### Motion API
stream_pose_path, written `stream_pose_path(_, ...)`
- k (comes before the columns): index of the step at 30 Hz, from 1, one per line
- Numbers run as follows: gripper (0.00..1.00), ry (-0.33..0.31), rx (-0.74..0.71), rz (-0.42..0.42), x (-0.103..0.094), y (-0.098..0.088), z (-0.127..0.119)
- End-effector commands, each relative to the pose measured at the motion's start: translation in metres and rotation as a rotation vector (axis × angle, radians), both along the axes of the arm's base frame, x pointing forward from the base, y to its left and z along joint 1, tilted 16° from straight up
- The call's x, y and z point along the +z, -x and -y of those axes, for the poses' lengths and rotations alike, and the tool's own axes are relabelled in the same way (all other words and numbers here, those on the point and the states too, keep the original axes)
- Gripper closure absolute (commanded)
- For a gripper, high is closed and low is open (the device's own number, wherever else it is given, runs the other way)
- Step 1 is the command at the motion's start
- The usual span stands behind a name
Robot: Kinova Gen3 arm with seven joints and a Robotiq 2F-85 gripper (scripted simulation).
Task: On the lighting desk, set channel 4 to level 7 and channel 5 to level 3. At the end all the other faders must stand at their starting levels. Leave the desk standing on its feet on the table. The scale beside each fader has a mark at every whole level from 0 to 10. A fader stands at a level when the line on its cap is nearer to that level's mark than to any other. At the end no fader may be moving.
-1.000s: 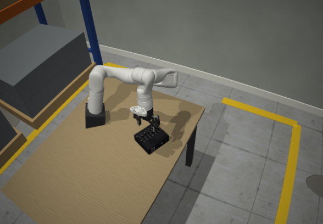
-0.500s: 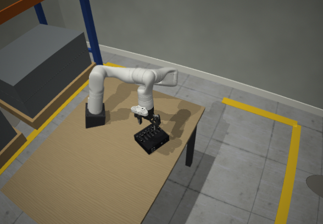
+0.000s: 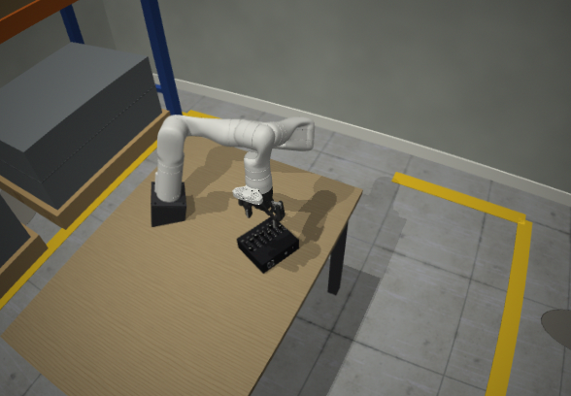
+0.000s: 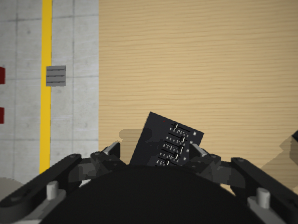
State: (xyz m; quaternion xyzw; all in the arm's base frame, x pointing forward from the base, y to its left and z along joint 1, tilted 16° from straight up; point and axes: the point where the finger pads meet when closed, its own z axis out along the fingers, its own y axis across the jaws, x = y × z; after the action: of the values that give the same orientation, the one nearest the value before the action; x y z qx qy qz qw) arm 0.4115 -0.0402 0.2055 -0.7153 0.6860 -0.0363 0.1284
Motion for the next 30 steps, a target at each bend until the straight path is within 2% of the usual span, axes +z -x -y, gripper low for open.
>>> stream_pose_path(1, 0.00, -0.002, 0.006, 0.001, 0.000, 0.000, -0.004)
stream_pose_path(25, 0.00, -0.027, 0.020, -0.009, -0.010, 0.008, -0.024)
stream_pose_path(30, 0.00, -0.044, 0.029, -0.017, -0.016, 0.014, -0.037)
